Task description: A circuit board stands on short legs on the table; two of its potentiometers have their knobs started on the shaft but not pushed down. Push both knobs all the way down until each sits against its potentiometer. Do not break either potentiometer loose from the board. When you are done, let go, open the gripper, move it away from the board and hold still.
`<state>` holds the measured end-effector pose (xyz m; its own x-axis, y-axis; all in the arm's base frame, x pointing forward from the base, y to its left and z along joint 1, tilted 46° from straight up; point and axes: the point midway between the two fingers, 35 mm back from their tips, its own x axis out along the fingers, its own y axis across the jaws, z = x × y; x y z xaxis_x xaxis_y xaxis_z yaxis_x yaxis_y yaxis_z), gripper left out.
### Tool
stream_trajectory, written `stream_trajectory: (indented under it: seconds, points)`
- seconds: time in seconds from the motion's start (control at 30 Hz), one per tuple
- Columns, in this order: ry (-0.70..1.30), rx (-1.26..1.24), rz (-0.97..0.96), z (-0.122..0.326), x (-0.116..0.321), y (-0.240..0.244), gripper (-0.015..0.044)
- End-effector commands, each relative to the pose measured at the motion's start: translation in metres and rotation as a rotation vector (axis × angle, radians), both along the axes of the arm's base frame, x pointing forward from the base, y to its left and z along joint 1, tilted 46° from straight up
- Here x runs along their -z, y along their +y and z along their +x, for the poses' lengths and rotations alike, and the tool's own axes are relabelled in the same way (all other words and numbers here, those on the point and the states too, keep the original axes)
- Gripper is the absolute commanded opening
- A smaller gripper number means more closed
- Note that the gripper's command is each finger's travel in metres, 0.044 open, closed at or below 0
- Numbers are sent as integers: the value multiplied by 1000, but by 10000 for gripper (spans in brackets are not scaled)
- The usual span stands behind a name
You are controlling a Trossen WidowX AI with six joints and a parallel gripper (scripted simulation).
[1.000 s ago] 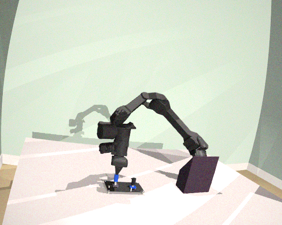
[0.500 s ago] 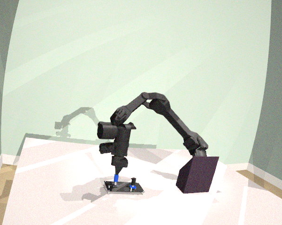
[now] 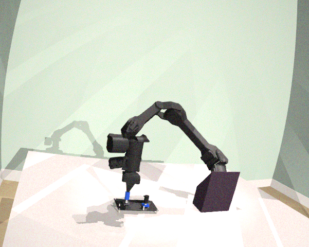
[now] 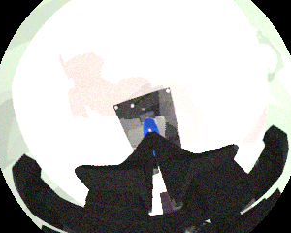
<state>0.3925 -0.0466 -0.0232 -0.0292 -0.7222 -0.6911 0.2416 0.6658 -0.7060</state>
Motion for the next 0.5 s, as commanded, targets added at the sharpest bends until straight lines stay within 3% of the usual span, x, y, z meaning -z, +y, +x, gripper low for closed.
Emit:
stream_trajectory:
  seconds: [0.0, 0.47]
  points:
    - [-6, 19, 2, 1, 7, -11, 0]
    - [-6, 19, 2, 1, 8, -13, 0]
